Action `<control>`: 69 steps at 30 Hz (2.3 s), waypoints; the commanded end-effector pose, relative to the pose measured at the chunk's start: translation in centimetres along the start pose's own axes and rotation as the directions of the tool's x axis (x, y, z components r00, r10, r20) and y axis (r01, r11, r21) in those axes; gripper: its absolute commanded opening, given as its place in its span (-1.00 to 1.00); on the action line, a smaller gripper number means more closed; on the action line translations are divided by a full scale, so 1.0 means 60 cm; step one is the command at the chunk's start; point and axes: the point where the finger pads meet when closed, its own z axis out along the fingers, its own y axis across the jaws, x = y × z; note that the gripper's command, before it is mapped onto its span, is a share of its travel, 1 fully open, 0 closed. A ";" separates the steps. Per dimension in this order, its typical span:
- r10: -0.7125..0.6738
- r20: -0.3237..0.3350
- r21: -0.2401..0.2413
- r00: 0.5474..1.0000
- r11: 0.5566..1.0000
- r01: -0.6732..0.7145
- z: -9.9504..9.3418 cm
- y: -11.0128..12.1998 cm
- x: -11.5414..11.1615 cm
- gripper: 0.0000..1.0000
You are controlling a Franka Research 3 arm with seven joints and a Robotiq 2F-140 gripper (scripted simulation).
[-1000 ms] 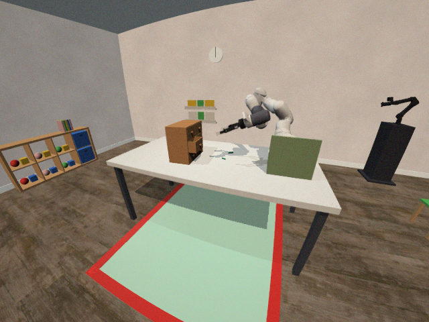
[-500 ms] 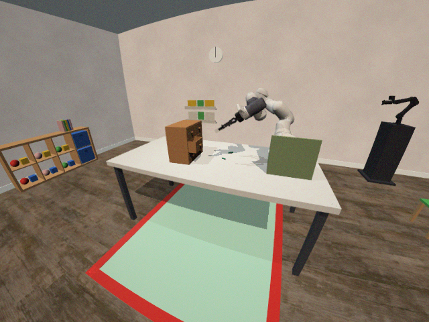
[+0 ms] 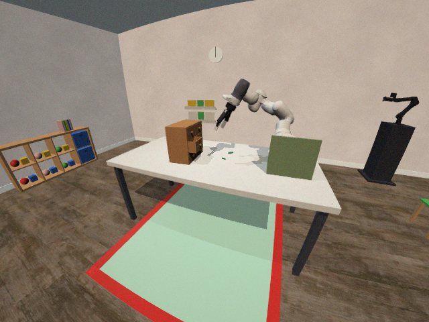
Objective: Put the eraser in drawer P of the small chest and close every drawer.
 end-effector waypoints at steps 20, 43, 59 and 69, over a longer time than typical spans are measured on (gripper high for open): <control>-0.099 0.439 -0.028 0.893 0.992 0.124 -0.015 0.005 -0.006 1.00; -0.095 0.483 -0.028 0.871 0.992 0.124 -0.018 0.005 -0.005 1.00; -0.089 0.480 -0.030 0.873 0.993 0.117 -0.017 0.005 -0.003 1.00; -0.089 0.480 -0.030 0.873 0.993 0.118 -0.024 0.000 -0.026 1.00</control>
